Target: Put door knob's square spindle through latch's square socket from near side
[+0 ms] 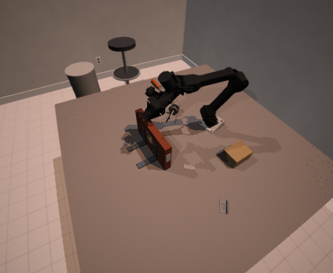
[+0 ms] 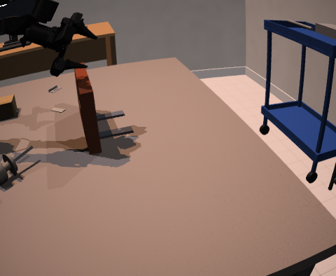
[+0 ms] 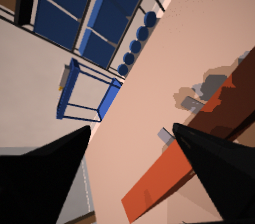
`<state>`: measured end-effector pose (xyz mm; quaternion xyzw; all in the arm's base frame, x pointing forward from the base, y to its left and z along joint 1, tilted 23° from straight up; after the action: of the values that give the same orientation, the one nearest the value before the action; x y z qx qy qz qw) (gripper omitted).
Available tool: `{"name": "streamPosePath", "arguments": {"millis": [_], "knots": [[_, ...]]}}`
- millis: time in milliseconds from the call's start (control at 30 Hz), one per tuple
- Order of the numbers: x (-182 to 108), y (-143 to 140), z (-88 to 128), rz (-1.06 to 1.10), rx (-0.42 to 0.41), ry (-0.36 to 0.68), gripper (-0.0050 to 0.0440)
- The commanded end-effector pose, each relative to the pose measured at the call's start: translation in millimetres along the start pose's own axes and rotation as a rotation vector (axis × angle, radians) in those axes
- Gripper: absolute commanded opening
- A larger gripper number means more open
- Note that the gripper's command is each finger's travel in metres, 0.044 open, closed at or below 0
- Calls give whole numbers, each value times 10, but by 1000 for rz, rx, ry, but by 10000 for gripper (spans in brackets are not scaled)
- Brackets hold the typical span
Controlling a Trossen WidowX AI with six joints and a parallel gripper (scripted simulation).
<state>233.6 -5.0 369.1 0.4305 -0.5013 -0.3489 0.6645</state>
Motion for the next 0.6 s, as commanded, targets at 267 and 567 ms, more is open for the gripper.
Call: {"name": "streamPosePath", "arguments": {"millis": [267, 567], "knots": [[-447, 790, -1012, 26, 263, 68, 440], [-1237, 1238, -1436, -57, 435, 151, 440]]}}
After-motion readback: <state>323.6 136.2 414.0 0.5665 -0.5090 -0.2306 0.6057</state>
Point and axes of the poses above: the point midway between the two fingers, 35 mm back from their tips, its own z axis back along the fingers, its own y axis across the jaws, x = y × z, the point moved 5 cm from there along z, back along the fingers, and after that the axes turned 5 degrees about -z, right-handed, at the moved point
